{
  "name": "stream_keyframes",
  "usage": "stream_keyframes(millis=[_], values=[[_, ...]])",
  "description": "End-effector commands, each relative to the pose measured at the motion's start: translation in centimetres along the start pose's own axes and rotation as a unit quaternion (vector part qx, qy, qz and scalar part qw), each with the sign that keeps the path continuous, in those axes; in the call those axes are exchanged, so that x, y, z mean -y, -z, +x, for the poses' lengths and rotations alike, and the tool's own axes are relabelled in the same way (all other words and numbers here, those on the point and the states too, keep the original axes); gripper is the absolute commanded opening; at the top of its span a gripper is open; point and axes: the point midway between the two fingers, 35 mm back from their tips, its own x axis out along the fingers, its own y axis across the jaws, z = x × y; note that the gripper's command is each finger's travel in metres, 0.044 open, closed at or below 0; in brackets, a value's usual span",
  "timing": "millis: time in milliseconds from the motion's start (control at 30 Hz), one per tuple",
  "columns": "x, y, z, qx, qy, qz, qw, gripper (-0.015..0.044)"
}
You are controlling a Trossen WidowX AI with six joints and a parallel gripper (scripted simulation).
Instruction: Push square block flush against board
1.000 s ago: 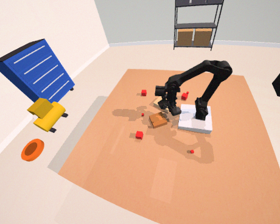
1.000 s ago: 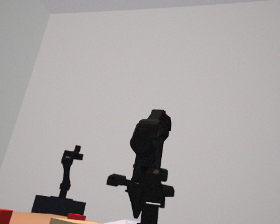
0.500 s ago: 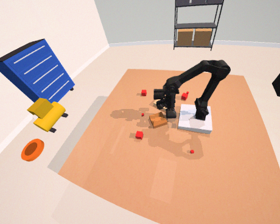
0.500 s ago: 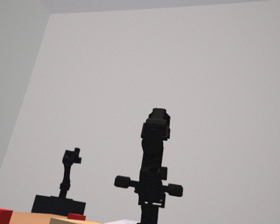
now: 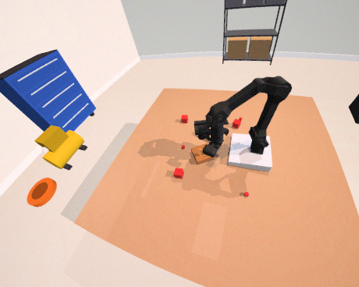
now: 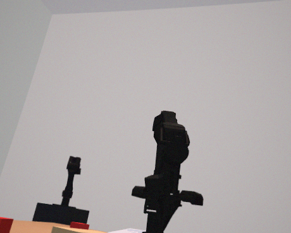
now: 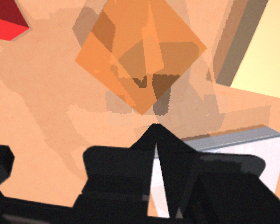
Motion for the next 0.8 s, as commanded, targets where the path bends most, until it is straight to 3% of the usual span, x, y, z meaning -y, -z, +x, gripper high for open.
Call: stream_keyframes(millis=[0,500,767], values=[[-0.9,0.1,0.0,0.003,0.000,0.067,0.998,0.0000],[-4.3,1.4,0.0,0.002,-0.002,0.318,0.948,0.0000],[-4.6,1.4,1.3,0.002,-0.002,0.330,0.944,0.0000]])
